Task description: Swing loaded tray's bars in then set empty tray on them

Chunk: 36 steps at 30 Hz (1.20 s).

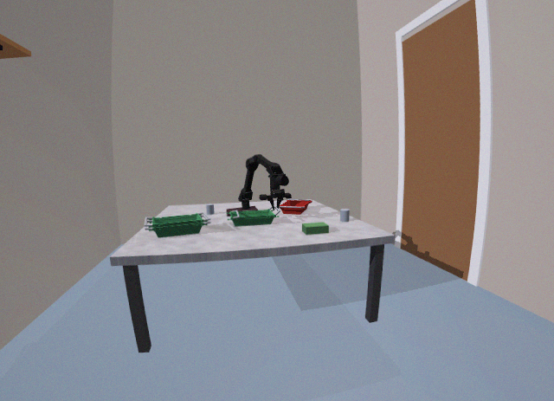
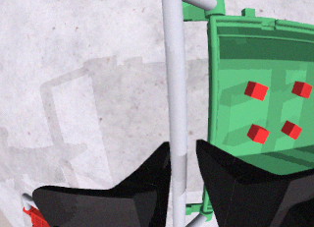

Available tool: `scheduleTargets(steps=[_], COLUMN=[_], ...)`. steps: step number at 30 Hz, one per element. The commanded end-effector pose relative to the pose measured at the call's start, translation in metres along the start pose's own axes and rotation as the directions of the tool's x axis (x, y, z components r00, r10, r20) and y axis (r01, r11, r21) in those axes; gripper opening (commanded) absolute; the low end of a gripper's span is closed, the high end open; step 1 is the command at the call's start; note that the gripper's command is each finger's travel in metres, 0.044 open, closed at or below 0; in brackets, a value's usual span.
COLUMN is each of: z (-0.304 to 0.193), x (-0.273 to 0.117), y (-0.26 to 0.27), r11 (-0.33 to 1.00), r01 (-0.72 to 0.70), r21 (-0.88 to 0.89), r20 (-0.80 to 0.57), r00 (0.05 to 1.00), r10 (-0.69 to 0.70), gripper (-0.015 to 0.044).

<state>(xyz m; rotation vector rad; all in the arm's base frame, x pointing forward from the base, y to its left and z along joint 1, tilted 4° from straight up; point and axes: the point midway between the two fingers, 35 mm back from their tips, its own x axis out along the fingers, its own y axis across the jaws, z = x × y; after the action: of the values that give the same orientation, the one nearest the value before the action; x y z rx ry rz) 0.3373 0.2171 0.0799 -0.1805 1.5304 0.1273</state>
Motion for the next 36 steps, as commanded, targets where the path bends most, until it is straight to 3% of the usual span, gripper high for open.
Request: scheduleTargets(steps=[1,15,27,36], z=[0.002,0.001,0.003,0.003], x=[-0.005,0.016,-0.031,-0.024], y=[-0.021,-0.062,-0.055,-0.056], r11=[1.000,1.000,1.000,1.000], r01=[0.015,0.018,0.018,0.023], r21=[0.012,0.012,0.012,0.008], r20=[-0.002,-0.002,-0.002,0.000], r00=[1.000,1.000,1.000,1.000], r10=[-0.015,-0.018,-0.018,-0.023], gripper=[0.0088,0.0088,0.0088,0.0088])
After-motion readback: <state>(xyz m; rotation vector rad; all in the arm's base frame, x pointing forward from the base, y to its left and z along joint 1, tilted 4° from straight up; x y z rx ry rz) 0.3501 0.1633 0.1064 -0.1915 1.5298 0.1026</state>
